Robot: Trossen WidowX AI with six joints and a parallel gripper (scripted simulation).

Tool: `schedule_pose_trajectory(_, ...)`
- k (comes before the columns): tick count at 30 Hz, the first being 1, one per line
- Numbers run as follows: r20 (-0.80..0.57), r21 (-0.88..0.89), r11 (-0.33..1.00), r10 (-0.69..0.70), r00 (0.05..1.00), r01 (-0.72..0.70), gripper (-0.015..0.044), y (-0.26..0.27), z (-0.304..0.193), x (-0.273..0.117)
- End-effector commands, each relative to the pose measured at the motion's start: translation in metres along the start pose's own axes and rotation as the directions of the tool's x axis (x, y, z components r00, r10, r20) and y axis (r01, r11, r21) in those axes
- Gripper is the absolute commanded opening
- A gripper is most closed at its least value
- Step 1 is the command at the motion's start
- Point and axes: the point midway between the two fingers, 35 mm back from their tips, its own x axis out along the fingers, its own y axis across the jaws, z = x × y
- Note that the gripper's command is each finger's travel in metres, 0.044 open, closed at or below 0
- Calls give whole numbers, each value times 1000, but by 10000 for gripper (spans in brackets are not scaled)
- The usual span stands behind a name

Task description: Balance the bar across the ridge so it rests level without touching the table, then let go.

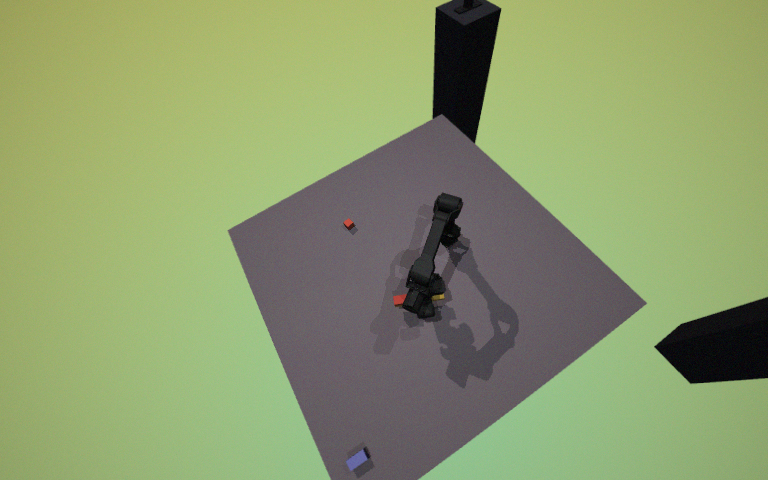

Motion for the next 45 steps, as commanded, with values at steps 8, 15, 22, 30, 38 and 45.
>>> schedule_pose_trajectory(8,-2,-4,1000,1,1000,-1,0,0,0,2)
schedule_pose_trajectory(15,-2,-4,1000,1,1000,-1,0,0,0,2)
schedule_pose_trajectory(22,-2,-4,1000,1,1000,-1,0,0,0,3)
schedule_pose_trajectory(30,-2,-4,1000,1,1000,-1,0,1,0,3)
schedule_pose_trajectory(38,-2,-4,1000,1,1000,-1,0,1,0,4)
schedule_pose_trajectory(45,-2,-4,1000,1,1000,-1,0,1,0,5)
